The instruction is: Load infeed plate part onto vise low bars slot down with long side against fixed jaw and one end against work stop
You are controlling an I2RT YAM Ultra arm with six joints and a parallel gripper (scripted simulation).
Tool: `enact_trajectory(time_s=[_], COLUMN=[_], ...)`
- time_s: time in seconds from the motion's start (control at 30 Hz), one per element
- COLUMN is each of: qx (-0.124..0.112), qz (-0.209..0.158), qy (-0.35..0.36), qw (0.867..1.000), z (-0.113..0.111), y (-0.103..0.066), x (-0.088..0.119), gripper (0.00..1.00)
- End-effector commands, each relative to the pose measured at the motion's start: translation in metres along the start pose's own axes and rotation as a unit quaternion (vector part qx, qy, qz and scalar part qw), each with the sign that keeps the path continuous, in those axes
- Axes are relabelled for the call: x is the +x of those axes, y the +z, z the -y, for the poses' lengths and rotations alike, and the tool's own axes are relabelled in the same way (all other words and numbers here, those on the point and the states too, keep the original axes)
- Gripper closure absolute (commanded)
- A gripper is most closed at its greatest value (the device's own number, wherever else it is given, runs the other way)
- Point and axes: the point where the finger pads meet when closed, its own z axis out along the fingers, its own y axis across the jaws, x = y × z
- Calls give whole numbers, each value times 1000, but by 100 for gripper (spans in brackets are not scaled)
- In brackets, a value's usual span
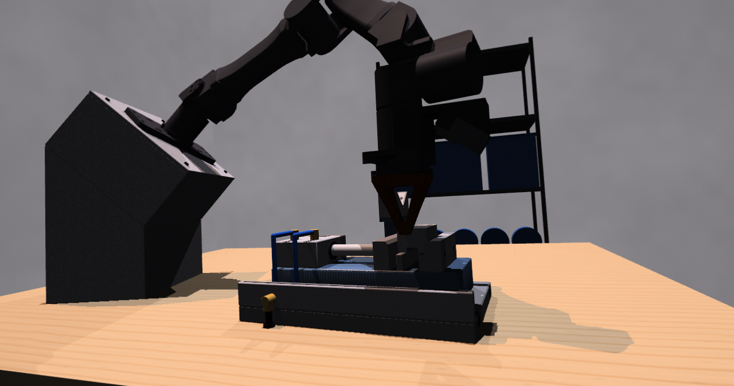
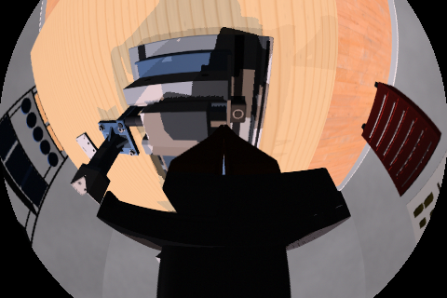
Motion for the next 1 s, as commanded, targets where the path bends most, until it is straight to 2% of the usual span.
enact_trajectory(time_s=[0.0,0.1,0.97], qx=[10,9,10], qz=[28,22,24], qy=[-9,-6,-6], qw=[1000,1000,1000], z=[1,2,3], y=[-15,-11,-9], x=[-20,-16,-17], gripper=[100,100,100])
